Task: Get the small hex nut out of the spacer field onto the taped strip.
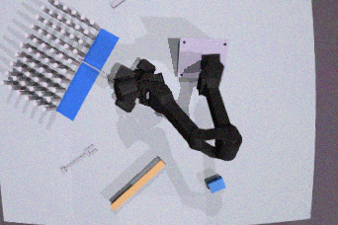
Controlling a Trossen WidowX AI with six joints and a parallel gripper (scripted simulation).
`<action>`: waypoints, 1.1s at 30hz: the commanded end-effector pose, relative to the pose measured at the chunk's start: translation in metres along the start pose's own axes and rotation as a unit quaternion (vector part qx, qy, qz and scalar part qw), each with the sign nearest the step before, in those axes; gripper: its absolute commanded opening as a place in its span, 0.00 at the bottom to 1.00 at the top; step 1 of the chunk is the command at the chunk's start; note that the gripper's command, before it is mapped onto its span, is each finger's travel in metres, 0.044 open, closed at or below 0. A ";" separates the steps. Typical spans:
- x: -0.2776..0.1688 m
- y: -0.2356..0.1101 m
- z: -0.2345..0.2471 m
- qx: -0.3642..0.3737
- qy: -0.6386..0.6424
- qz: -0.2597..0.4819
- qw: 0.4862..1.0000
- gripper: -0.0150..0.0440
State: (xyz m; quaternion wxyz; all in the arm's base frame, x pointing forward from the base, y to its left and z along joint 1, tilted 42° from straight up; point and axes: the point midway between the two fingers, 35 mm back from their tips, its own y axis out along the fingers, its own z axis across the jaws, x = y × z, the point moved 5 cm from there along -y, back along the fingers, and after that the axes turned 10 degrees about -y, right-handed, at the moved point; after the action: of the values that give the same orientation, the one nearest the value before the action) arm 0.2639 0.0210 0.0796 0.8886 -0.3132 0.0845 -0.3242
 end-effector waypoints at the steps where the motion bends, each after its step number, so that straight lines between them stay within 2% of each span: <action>1: -0.003 -0.001 -0.001 -0.003 0.005 0.000 1.000 0.25; 33: -0.016 -0.006 0.001 -0.003 0.005 0.000 1.000 0.25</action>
State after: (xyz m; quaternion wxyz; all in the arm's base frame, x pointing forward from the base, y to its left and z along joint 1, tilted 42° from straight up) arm 0.2511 0.0280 0.0841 0.8886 -0.3133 0.0850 -0.3240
